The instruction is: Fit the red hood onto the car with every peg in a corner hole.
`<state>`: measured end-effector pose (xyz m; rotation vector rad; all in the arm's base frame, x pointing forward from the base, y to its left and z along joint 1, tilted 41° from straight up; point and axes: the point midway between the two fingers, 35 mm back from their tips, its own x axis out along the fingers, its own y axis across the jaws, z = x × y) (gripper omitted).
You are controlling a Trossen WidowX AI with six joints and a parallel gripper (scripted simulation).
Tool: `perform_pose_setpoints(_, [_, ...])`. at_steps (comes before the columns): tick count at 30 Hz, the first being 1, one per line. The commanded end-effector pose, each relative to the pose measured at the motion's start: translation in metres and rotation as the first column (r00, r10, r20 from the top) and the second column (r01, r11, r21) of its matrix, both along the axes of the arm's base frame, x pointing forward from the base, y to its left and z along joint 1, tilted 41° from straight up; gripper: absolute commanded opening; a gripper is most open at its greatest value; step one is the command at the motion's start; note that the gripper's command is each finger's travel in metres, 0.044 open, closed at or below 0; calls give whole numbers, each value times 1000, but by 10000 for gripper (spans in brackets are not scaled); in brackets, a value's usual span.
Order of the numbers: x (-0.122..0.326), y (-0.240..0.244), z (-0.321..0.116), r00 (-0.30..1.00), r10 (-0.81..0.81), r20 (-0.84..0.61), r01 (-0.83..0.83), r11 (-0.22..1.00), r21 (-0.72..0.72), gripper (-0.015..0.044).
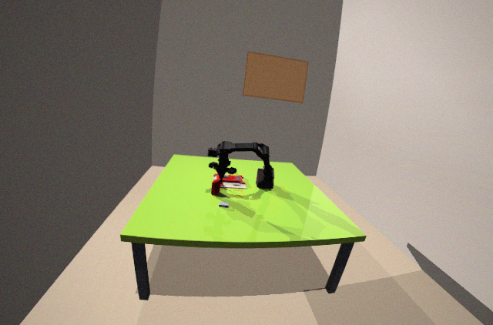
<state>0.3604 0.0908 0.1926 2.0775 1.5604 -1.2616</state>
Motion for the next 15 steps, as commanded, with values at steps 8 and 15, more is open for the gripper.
perform_pose_setpoints(8, [-2,24,-25,1000,3,-13,-3,1000,7,0])
perform_pose_setpoints(15, [1,23,-26,1000,3,-13,-3,1000,7,0])
